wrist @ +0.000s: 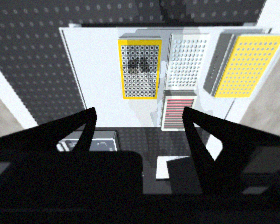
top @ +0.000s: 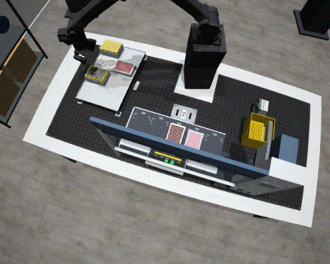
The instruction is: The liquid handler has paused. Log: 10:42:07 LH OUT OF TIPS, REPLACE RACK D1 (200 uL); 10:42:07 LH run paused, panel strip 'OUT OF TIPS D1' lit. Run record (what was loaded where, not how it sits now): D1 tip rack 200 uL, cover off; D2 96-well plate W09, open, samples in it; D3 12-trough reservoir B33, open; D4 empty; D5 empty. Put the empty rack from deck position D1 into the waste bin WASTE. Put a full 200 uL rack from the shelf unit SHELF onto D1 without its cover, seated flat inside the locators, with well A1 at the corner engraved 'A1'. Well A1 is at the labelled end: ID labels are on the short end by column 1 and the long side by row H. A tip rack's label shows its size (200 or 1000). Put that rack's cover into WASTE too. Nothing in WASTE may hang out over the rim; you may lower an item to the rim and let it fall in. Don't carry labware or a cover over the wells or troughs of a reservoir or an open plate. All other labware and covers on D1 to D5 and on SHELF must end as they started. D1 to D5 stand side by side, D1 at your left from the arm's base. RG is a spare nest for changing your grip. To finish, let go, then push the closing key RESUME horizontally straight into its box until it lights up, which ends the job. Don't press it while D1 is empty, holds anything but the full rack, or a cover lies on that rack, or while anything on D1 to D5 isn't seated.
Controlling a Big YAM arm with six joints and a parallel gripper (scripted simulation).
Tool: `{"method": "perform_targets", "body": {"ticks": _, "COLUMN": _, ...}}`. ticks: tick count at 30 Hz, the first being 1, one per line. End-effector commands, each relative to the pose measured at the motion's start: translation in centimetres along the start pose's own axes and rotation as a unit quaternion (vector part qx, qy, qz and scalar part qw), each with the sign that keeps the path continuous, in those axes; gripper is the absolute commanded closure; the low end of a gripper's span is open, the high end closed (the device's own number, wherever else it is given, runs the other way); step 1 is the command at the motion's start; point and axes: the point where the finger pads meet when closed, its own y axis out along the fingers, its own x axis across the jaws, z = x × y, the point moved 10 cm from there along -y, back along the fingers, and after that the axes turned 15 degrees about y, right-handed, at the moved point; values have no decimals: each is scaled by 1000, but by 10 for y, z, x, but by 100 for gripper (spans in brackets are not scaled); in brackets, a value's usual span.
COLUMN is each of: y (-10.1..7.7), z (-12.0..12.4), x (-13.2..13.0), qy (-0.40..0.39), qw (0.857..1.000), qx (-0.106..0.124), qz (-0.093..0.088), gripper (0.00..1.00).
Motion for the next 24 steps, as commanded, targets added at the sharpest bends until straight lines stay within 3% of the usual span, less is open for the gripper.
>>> {"method": "perform_targets", "body": {"ticks": 1, "y": 15, "z": -7, "x": 16, "qy": -5, "qw": 1000, "qx": -10, "qz": -6, "gripper": 0}}
{"method": "perform_targets", "body": {"ticks": 24, "y": 51, "z": -6, "x": 15, "qy": -5, "qw": 1000, "qx": -9, "qz": -6, "gripper": 0}}
